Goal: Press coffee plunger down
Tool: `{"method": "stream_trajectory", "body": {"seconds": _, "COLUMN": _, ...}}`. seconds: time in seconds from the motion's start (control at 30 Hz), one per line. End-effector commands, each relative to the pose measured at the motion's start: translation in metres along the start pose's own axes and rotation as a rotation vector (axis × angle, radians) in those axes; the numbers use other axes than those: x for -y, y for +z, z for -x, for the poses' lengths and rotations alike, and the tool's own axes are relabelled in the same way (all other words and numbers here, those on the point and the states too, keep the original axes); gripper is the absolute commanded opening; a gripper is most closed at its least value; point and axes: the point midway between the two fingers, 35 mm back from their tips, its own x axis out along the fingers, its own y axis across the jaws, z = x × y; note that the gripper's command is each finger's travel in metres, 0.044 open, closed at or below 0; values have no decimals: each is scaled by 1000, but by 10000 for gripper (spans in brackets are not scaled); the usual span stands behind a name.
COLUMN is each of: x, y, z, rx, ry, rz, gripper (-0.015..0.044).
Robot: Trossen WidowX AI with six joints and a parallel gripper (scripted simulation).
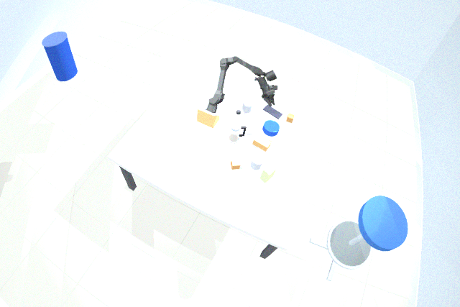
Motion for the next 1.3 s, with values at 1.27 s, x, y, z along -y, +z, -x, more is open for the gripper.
{"method": "stream_trajectory", "body": {"seconds": 1.27, "x": 100, "y": -255, "z": 83, "rx": 155, "ry": 103, "rz": -1079, "gripper": 440}}
